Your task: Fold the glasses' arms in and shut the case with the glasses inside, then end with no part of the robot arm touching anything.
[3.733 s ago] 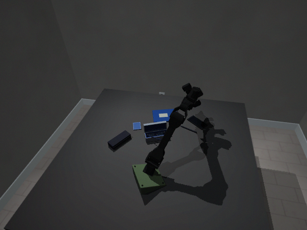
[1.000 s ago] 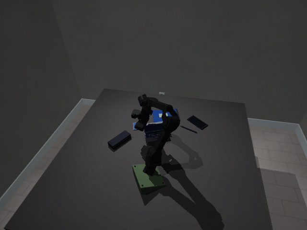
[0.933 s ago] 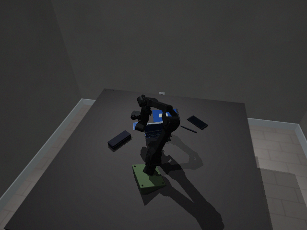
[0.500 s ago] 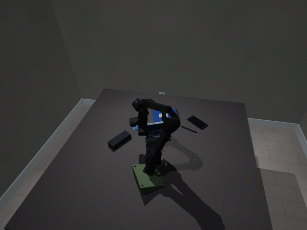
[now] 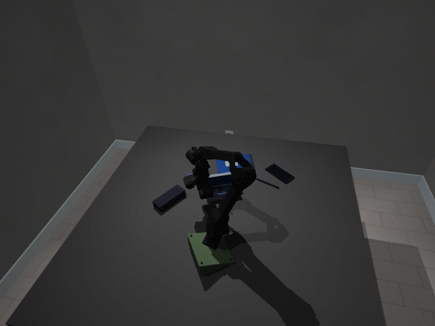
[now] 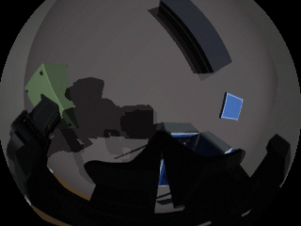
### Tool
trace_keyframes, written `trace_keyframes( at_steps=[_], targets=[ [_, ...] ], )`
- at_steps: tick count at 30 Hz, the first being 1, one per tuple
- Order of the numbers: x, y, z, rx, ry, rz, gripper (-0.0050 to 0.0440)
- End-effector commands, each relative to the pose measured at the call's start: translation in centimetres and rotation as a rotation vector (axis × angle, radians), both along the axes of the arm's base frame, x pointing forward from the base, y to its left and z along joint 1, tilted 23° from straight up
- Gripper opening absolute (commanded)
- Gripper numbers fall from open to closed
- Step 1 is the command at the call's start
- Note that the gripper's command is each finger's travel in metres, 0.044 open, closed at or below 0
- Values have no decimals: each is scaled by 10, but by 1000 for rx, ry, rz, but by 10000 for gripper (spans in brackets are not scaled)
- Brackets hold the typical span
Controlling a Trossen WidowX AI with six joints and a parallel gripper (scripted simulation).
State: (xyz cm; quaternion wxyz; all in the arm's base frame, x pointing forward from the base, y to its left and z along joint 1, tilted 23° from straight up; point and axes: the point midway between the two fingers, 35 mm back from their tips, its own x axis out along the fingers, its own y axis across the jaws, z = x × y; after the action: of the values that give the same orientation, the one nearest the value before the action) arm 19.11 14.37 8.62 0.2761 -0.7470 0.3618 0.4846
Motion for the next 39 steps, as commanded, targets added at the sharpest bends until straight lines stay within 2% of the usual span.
trace_keyframes(
  at_steps=[1,39],
  targets=[
    [3,-12,-23,-22,11,1,0],
    [15,-29,-15,-22,11,1,0]
  ],
)
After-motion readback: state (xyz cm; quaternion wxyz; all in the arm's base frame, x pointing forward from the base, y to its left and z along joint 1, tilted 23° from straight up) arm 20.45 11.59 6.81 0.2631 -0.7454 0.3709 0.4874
